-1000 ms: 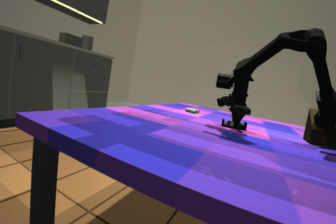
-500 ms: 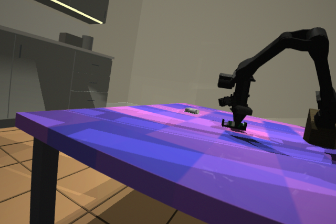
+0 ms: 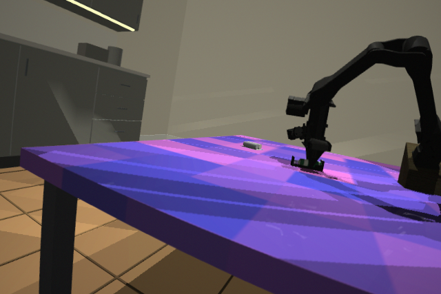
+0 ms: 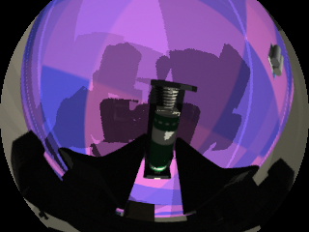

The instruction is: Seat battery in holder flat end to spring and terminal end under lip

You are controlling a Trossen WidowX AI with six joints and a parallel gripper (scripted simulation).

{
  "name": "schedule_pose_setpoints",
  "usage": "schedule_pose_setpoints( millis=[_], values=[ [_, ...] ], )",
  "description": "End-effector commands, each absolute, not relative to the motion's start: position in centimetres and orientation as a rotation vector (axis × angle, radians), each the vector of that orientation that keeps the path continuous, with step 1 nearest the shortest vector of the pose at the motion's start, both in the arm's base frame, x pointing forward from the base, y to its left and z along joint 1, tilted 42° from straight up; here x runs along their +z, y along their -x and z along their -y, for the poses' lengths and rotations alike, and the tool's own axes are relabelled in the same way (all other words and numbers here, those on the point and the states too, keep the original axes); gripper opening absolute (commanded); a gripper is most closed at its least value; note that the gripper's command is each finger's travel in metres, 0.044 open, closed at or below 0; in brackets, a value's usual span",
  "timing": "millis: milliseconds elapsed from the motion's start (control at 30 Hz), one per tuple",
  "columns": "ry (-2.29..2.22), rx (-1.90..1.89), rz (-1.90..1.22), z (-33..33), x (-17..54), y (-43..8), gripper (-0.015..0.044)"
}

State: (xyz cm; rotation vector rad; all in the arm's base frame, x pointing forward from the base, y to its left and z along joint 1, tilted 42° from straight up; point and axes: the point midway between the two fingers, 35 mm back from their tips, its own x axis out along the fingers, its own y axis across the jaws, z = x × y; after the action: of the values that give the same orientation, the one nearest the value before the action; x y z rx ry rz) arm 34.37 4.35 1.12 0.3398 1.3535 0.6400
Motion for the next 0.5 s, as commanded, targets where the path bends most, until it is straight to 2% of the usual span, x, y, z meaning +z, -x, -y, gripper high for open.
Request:
schedule_pose_setpoints(
  millis=[0, 300, 467],
  values=[
    [-0.343, 0.638, -1.356, -4.3, 1.2, -34.3, 0.0175],
    [-0.339, 0.64, -1.354, -3.3, 2.2, -34.2, 0.0175],
    [-0.336, 0.635, -1.356, -0.8, 4.7, -34.0, 0.0306]
  ],
)
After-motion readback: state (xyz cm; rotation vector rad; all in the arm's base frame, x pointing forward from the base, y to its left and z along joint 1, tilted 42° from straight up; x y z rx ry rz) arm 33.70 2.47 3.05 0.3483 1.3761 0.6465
